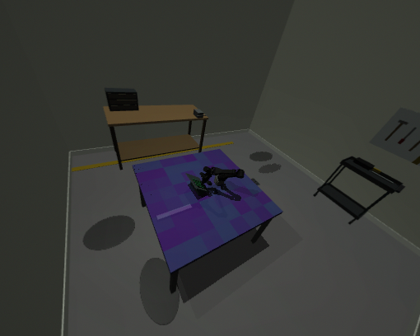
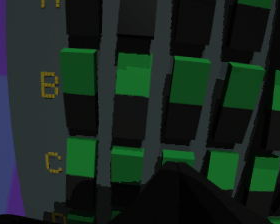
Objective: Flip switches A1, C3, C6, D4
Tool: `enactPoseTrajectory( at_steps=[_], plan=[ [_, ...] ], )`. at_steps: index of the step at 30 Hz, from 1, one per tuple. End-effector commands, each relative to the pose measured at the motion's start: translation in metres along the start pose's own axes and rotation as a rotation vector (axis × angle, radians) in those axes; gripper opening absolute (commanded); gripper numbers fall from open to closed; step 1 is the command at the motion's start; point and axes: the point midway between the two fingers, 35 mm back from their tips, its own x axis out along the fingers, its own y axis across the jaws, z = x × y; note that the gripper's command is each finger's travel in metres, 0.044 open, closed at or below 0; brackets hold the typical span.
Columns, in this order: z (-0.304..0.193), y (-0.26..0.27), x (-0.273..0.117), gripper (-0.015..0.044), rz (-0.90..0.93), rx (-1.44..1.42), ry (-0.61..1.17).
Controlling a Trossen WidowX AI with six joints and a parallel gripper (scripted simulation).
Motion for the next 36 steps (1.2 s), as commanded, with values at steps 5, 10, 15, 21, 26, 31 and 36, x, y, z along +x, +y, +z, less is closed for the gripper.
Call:
enactPoseTrajectory(
  at_steps=[5,10,15,21,26,31,36],
  plan=[
    [0.0,-0.001,0.001,0.0,-0.005,0.005,0.0],
    [0.0,-0.001,0.002,0.0,-0.005,0.005,0.0],
    [0.0,-0.001,0.003,0.0,-0.005,0.005,0.0],
    [0.0,-0.001,0.004,0.0,-0.005,0.005,0.0],
    [-0.001,-0.004,-0.035,0.0,-0.01,0.002,-0.006],
    [-0.003,-0.001,-0.062,0.0,-0.008,0.007,-0.023],
    [-0.003,-0.003,-0.062,0.0,-0.008,0.007,-0.023]
  ],
)
